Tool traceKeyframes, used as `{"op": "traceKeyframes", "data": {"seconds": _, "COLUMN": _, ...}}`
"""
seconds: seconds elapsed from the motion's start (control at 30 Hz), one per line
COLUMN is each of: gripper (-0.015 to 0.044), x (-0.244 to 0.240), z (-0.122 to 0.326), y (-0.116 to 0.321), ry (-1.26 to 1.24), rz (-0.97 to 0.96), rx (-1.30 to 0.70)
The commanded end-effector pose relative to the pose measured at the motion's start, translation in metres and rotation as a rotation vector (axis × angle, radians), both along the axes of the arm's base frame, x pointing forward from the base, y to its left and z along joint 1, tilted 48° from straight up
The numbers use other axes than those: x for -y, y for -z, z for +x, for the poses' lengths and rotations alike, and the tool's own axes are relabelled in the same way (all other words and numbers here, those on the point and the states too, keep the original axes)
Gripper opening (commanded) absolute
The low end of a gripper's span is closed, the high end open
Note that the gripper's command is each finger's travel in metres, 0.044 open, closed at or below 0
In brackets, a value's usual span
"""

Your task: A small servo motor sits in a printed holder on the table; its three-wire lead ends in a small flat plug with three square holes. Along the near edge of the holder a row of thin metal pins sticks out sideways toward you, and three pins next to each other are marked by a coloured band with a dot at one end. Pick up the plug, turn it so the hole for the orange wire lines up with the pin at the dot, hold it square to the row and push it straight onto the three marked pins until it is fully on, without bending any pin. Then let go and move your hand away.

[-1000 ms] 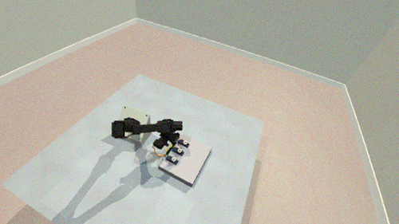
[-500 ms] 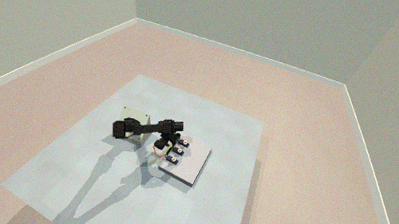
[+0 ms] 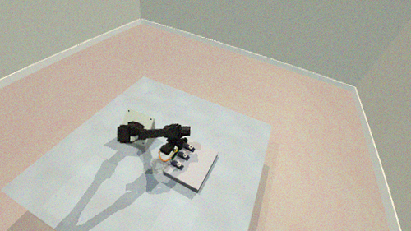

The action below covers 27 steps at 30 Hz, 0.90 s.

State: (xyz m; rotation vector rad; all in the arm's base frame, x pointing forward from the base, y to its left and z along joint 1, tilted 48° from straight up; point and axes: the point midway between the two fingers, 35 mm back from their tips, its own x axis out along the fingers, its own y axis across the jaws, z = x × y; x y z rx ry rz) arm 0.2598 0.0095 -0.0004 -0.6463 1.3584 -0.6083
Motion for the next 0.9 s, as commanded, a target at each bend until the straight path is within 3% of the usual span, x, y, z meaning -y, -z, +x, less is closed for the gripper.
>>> {"op": "traceKeyframes", "data": {"seconds": 0.0, "gripper": 0.0, "x": 0.0, "z": 0.003, "y": -0.001, "ry": -0.004, "rz": -0.005, "rx": -0.002}}
{"op": "traceKeyframes", "data": {"seconds": 0.2, "gripper": 0.0, "x": 0.0, "z": 0.007, "y": -0.002, "ry": -0.004, "rz": -0.005, "rx": -0.002}}
{"op": "traceKeyframes", "data": {"seconds": 0.5, "gripper": 0.0236, "x": 0.0, "z": 0.004, "y": 0.0, "ry": -0.004, "rz": -0.005, "rx": -0.002}}
{"op": "traceKeyframes", "data": {"seconds": 0.73, "gripper": 0.042, "x": -0.042, "z": -0.003, "y": -0.038, "ry": -0.004, "rz": -0.003, "rx": -0.003}}
{"op": "traceKeyframes", "data": {"seconds": 0.87, "gripper": 0.044, "x": -0.042, "z": -0.003, "y": -0.038, "ry": -0.004, "rz": -0.003, "rx": -0.003}}
